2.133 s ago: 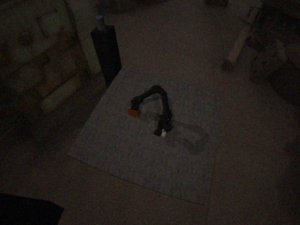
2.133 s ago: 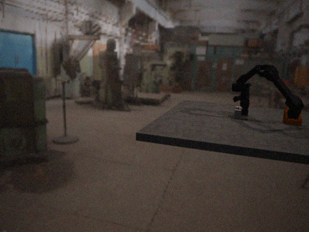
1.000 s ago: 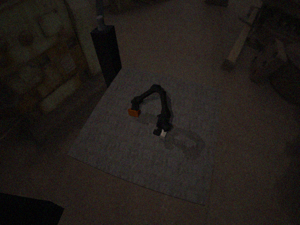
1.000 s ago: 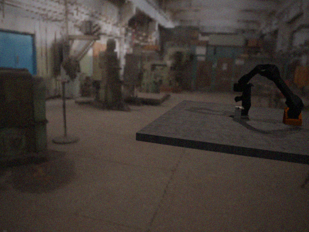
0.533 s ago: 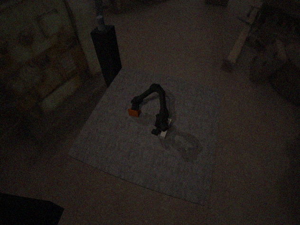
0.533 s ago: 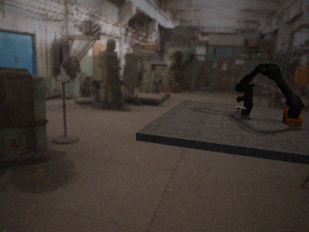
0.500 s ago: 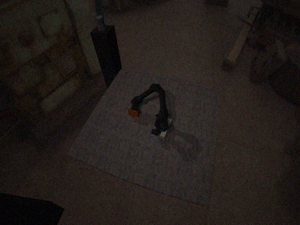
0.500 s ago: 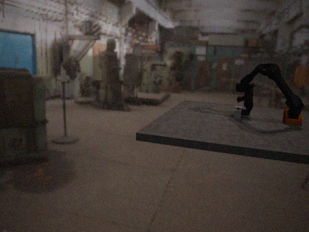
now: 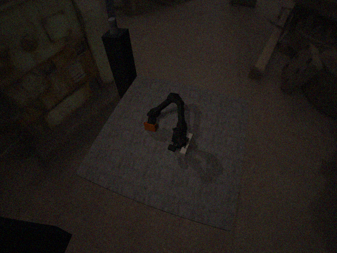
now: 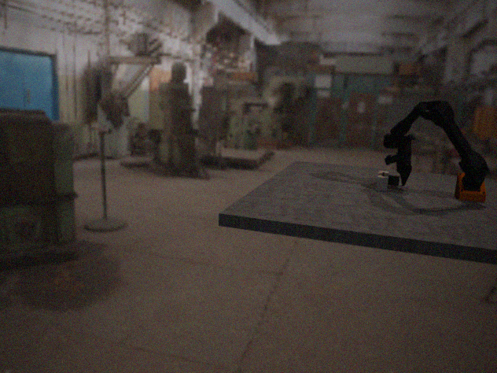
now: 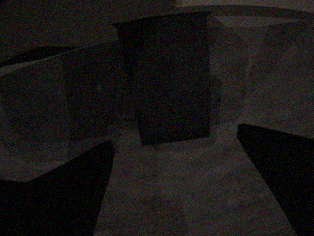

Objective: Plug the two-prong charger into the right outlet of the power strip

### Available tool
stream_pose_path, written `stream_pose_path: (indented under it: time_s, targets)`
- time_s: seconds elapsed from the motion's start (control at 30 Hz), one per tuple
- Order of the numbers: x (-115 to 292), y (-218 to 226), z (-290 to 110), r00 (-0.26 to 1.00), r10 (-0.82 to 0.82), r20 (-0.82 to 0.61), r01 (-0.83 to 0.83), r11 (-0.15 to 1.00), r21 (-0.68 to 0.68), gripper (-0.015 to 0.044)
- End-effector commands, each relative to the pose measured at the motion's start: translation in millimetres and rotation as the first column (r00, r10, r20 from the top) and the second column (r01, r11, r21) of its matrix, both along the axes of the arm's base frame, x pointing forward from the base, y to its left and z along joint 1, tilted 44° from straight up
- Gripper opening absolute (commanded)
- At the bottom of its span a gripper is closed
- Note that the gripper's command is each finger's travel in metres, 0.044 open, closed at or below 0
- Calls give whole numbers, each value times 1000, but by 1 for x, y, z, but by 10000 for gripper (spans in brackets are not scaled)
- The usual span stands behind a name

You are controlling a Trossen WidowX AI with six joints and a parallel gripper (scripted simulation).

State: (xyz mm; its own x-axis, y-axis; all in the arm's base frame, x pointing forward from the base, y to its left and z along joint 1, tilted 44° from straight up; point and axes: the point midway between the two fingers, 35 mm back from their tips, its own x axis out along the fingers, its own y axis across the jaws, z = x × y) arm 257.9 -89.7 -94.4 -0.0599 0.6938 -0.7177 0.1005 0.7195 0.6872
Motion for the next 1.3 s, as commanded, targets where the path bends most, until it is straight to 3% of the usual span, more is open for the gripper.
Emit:
stream_pose_path:
  time_s: [0.0, 0.63, 0.73, 0.9, 1.27]
  targets:
    - [-4, 0, 2, 1000, 4, 8, -4, 1000, -7, 440]
    - [-21, 2, 1, 1000, -11, 10, 11, 1000, -1, 440]
    - [-12, -16, 17, 975, -158, 155, 161, 987, -7, 440]
    - [-6, -52, 56, 826, -371, 425, 398, 917, 27, 440]
    - [-6, -53, 57, 818, -377, 434, 405, 914, 29, 440]
